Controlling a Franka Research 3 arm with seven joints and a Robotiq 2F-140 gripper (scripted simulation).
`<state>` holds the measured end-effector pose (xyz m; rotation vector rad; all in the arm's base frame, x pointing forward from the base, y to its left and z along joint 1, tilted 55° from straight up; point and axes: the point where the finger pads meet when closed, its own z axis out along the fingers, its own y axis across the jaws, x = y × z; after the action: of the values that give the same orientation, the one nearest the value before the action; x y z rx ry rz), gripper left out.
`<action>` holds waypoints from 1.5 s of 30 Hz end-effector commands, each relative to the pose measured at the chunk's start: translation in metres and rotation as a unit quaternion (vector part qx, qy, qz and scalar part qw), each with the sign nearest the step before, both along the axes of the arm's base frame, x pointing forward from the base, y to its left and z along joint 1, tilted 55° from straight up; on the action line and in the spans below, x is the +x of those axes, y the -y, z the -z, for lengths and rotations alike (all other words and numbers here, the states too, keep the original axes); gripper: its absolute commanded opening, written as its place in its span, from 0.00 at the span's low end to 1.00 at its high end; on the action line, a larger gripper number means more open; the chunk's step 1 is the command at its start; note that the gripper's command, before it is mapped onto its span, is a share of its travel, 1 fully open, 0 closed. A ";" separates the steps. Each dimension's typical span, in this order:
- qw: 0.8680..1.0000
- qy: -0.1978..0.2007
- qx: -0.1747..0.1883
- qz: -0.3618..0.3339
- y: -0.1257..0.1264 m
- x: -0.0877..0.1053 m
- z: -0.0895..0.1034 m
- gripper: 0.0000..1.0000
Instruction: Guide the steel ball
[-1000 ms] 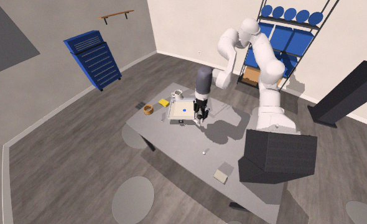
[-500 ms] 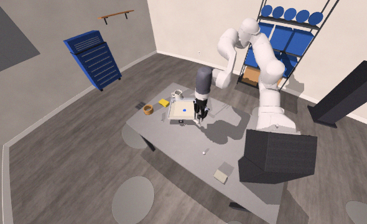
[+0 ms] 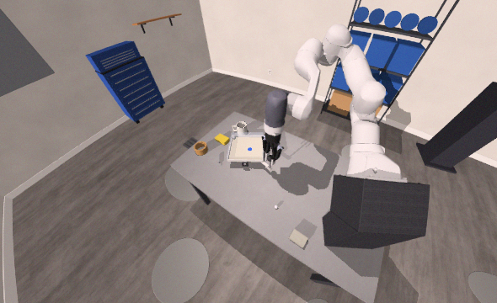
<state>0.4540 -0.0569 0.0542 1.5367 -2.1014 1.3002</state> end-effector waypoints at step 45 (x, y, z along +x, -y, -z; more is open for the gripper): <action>1.000 0.001 0.001 0.001 0.011 -0.003 0.002 0.00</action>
<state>0.4537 -0.0594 0.0516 1.5547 -2.1053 1.2997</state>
